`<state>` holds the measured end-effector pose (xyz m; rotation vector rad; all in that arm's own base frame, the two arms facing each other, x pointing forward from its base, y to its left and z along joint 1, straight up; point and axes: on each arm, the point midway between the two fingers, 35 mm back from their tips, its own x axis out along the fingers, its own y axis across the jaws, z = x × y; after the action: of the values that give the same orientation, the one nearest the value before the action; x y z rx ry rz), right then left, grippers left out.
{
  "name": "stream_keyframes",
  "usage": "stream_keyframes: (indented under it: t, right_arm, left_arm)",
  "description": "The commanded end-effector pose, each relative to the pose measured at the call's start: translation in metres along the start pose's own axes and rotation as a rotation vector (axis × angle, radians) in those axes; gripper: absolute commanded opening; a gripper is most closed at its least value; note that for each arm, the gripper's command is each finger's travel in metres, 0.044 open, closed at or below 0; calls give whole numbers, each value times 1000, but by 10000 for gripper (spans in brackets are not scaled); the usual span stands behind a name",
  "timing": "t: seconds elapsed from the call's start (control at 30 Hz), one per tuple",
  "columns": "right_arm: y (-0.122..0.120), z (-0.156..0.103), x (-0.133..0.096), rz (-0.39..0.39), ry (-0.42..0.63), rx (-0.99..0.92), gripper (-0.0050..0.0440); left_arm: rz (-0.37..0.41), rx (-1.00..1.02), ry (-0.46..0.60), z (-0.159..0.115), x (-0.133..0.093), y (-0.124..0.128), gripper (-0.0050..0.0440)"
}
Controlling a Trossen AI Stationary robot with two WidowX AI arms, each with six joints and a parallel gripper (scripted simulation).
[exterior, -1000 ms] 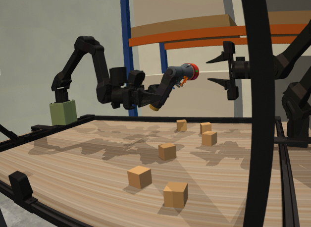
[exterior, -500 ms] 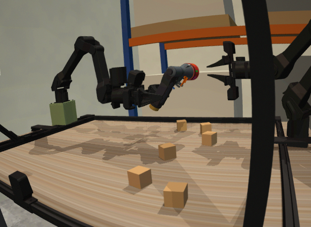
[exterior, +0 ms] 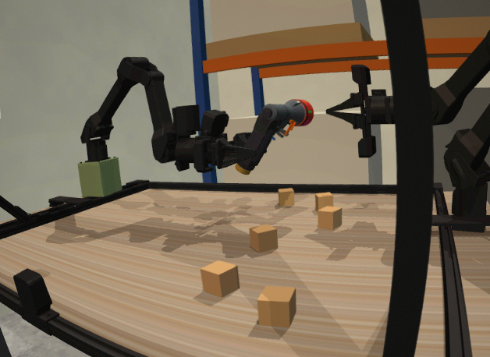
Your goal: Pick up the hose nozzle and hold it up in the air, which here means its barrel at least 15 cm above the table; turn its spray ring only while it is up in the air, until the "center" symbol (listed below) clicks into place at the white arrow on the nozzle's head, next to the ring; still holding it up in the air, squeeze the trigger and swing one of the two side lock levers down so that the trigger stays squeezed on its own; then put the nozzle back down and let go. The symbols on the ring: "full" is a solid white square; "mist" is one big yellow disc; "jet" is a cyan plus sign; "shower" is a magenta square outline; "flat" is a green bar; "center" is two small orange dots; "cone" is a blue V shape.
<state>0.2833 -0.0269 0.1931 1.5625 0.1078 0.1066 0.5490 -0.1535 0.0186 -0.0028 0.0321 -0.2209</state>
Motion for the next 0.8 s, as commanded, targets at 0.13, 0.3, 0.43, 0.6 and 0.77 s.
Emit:
stream_keyframes:
  t: [0.13,0.3,0.43,0.6,0.77]
  right_arm:
    - [0,0,0,0,0,0,120]
    - [0,0,0,0,0,0,192]
    - [0,0,0,0,0,0,288]
    - [0,0,0,-1,2,0,264]
    - [0,0,0,-1,2,0,168]
  left_arm:
    - [0,6,-32,12,3,0,0]
    - [0,6,-32,12,3,0,0]
    - [0,6,-32,12,3,0,0]
    - [0,6,-32,12,3,0,0]
    - [0,6,-32,12,3,0,0]
